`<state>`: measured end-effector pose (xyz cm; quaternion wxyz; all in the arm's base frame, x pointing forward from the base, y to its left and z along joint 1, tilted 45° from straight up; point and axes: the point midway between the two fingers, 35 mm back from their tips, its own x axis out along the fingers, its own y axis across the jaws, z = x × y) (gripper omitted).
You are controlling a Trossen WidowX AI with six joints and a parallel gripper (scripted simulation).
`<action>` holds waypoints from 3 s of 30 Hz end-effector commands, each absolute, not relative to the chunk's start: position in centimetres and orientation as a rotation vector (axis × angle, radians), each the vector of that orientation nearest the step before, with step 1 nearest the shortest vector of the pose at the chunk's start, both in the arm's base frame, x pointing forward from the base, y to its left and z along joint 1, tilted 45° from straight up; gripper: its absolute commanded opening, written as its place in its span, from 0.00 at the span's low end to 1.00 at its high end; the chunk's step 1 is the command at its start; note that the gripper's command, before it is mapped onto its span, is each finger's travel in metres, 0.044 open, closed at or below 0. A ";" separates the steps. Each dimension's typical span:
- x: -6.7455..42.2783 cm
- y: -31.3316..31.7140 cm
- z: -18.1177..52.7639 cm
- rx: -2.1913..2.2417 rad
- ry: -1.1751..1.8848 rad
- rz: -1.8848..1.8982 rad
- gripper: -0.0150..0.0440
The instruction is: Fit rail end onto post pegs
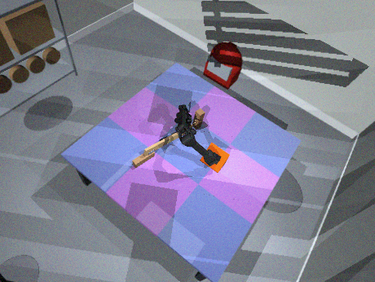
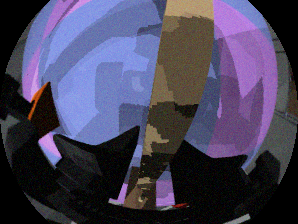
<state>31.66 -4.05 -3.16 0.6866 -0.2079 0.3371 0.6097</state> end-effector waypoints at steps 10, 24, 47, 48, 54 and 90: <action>31.6 -4.0 -3.3 -0.456 0.756 1.365 0.25; 31.6 -4.2 -3.0 -0.457 0.757 1.365 0.25; 31.8 -5.0 -2.2 -0.457 0.757 1.365 0.25; 31.8 -5.1 -2.2 -0.457 0.757 1.365 0.25; 31.8 -5.3 -2.0 -0.457 0.757 1.365 0.25; 31.8 -6.6 -0.7 -0.458 0.758 1.365 0.25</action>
